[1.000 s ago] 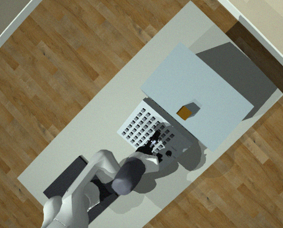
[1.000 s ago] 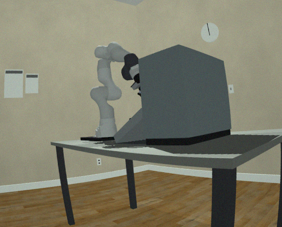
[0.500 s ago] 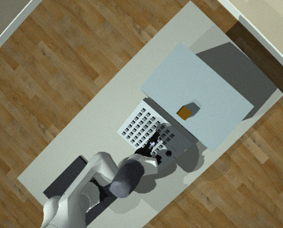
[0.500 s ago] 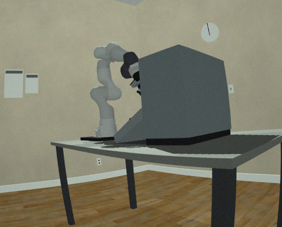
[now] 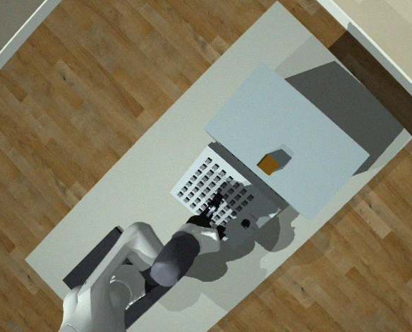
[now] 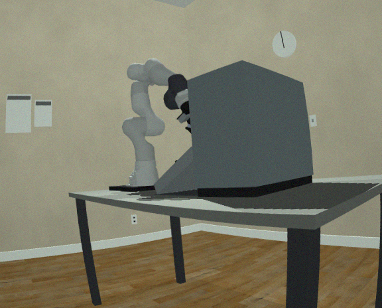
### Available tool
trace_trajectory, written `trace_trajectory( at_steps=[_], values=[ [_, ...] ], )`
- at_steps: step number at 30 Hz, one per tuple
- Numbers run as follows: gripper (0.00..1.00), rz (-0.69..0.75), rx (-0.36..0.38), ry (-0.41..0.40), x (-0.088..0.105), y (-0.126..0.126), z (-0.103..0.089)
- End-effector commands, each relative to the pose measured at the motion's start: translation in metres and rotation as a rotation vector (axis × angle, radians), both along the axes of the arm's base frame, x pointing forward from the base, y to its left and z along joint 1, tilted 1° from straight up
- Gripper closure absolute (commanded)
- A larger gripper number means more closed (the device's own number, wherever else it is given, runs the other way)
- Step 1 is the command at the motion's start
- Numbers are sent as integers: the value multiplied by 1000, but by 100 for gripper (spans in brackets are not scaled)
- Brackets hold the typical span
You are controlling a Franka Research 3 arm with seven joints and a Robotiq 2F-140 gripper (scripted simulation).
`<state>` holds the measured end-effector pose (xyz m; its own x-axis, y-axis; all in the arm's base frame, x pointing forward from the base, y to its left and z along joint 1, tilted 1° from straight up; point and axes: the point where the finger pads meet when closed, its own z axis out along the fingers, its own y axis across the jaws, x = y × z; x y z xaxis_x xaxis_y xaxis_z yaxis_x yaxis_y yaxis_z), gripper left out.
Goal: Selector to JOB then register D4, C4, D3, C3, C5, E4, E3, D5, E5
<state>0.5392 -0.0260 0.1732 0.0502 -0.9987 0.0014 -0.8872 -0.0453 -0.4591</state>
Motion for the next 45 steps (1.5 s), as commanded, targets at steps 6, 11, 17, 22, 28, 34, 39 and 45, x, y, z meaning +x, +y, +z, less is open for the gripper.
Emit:
trace_trajectory(
  at_steps=[6, 11, 17, 22, 28, 34, 39, 45],
  values=[
    [90, -24, 8, -10, -9, 13, -3],
    [90, -24, 8, -10, -8, 13, -4],
    [90, -24, 8, -10, -5, 13, -11],
    [90, -24, 8, -10, -1, 13, -18],
    [90, -24, 8, -10, 1, 13, -22],
    [90, -24, 8, -10, 1, 13, -22],
    [90, -24, 8, -10, 1, 13, -22],
    [90, -24, 8, -10, 1, 13, -22]
  ],
)
